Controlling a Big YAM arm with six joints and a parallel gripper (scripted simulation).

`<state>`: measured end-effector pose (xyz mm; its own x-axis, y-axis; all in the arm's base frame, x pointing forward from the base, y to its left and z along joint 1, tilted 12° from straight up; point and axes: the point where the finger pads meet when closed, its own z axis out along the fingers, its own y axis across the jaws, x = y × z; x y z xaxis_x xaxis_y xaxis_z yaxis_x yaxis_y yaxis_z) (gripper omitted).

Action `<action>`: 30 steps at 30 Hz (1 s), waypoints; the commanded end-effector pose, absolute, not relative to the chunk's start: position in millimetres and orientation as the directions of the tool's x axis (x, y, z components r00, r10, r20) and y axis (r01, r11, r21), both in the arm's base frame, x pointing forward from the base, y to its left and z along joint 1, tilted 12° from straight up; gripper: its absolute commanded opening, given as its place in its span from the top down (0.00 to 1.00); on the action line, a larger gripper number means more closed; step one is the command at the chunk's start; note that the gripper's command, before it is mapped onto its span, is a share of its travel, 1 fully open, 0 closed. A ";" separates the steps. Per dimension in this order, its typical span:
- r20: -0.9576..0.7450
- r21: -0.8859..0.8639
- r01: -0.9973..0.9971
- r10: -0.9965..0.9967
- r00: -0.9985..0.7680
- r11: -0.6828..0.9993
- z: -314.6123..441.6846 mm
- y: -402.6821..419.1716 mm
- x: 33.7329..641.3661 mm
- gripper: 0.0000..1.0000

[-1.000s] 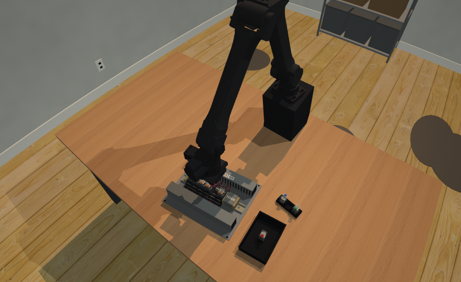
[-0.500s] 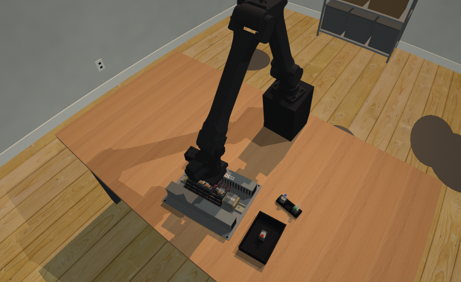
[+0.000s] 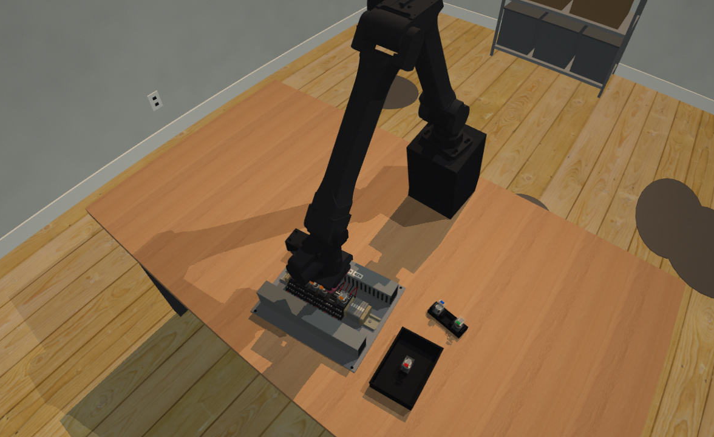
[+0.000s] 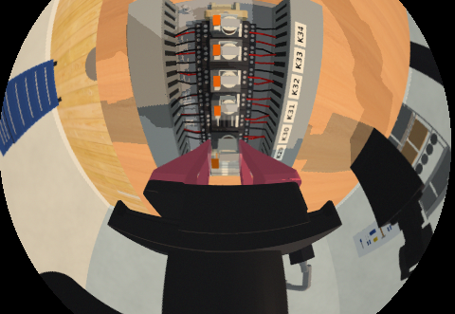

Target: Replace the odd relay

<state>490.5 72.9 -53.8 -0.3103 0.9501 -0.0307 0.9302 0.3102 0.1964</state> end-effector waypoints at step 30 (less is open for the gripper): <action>-0.036 0.234 0.924 0.953 -0.302 0.301 -64.1 76.3 513.1 1.00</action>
